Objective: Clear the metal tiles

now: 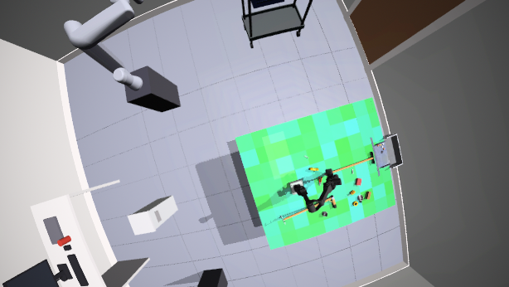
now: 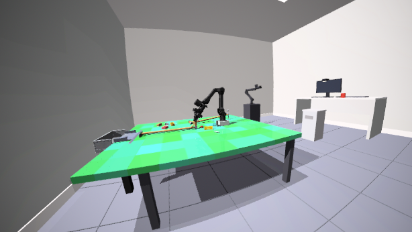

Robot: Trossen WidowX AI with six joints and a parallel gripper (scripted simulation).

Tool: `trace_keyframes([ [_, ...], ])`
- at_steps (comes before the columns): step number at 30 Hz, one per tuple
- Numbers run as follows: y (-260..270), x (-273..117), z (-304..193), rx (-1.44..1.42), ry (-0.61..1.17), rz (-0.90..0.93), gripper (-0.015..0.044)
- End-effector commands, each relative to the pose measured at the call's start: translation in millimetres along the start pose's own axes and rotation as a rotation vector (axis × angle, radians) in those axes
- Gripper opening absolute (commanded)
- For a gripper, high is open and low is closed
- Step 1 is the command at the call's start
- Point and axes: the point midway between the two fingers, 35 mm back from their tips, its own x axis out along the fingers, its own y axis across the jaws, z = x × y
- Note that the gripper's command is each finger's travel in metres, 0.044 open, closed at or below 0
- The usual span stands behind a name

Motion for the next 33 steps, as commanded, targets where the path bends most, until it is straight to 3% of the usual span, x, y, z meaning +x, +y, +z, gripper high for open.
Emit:
trace_keyframes([
  [1,6.4,-1.3,-0.1,0.000,-0.005,0.001,0.0000],
  [33,26.9,7.1,16.0,-0.005,-0.010,0.007,0.0000],
])
